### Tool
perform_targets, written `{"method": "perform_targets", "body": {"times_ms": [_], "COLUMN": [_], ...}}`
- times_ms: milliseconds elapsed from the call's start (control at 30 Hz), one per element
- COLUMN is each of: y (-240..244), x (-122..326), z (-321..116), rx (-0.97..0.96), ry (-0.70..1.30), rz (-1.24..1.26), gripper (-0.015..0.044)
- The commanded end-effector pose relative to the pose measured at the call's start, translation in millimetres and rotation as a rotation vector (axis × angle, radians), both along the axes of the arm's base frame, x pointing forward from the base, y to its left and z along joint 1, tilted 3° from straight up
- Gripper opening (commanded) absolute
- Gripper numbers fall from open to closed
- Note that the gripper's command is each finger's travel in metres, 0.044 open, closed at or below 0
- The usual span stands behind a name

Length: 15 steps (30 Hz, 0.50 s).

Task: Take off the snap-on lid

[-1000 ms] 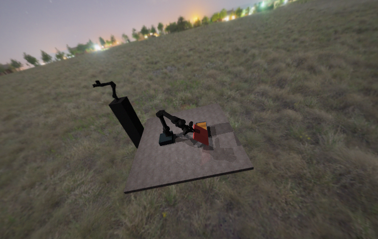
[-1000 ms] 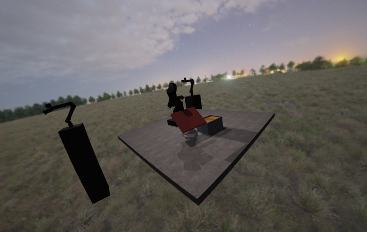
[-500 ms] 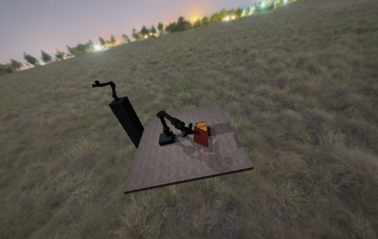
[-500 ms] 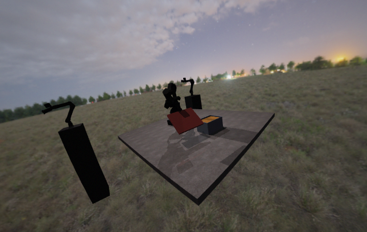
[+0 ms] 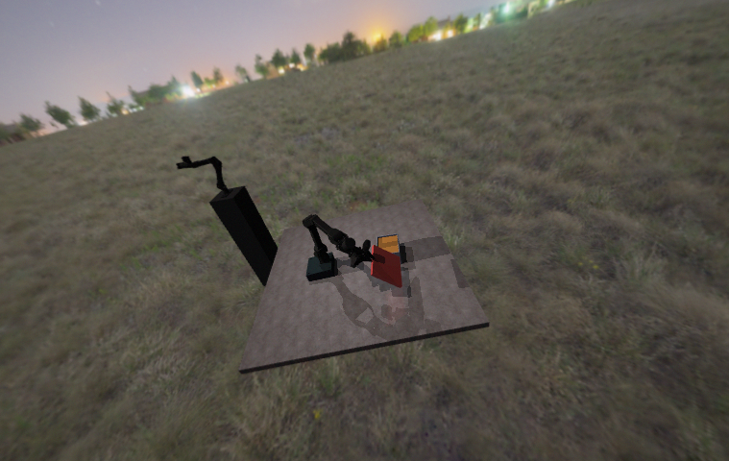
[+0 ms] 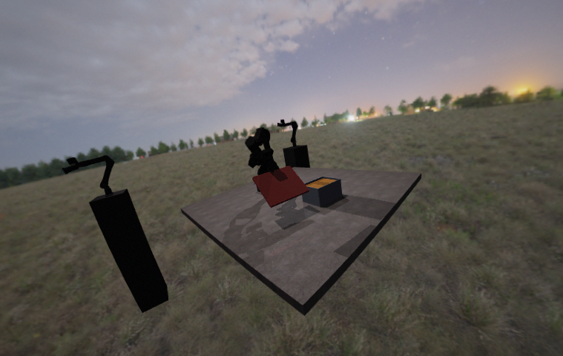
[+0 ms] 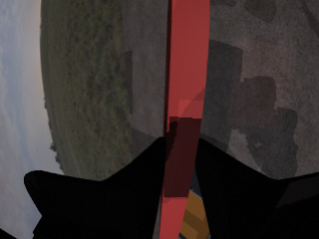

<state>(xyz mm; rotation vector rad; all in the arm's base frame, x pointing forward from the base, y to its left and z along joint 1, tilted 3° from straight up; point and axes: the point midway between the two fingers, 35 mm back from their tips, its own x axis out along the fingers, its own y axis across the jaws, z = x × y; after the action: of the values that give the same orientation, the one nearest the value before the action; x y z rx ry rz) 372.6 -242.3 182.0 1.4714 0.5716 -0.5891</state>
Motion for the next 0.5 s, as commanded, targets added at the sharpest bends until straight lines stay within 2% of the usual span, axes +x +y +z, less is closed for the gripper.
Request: {"method": "perform_targets", "body": {"times_ms": [0,467], "y": [-0.1,1.3], "x": [0.8,-0.4], "z": [0.5,-16.8], "rx": [-0.007,-0.007], "ry": [-0.013,-0.013], "rz": [0.009,0.009], "gripper": [0.0000,0.0000]}}
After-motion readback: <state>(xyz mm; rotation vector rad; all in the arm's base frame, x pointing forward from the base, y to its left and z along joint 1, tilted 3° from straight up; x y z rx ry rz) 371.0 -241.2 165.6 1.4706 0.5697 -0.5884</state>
